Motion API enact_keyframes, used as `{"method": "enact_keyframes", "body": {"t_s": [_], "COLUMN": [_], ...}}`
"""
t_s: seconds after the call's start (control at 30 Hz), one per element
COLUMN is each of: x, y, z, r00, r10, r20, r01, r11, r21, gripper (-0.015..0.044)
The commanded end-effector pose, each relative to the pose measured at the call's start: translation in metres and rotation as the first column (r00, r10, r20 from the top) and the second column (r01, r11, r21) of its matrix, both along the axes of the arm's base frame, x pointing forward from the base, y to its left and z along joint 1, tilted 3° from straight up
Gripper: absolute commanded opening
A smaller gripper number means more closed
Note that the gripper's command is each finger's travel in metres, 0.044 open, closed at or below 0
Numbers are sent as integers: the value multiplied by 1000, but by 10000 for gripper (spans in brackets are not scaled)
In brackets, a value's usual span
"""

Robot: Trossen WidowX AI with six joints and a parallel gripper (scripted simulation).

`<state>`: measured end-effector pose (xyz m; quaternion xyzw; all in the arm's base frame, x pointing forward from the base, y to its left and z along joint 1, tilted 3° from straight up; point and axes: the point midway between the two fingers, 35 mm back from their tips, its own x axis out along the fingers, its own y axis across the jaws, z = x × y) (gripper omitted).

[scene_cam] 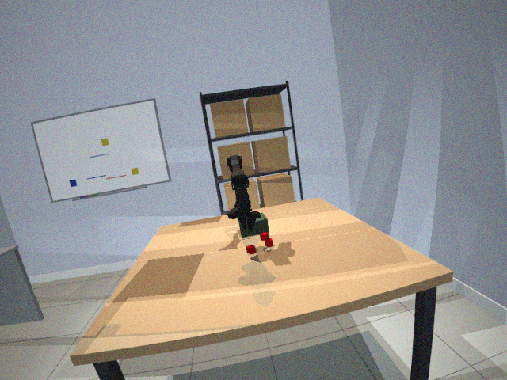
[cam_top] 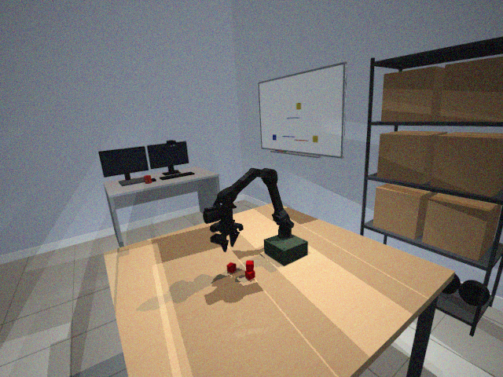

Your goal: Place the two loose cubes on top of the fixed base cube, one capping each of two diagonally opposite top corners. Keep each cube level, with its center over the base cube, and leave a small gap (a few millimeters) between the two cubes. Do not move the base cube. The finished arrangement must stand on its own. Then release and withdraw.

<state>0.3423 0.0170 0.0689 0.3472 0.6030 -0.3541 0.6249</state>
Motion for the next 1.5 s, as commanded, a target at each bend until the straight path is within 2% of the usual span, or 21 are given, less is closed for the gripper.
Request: {"method": "enact_keyframes", "body": {"t_s": [0.0, 0.37, 1.33, 1.47], "x": [-4, -6, -7, -7], "y": [-2, -3, -4, -4], "z": [-40, -70, -103, -103], "r00": [999, 999, 999, 999], "r10": [-11, -11, -11, -11], "r20": [-30, -31, -31, -31], "r01": [10, 10, 10, 10], "r11": [1000, 1000, 1000, 1000], "r21": [-7, -7, -7, -7], "gripper": [265, 265, 265, 160]}}
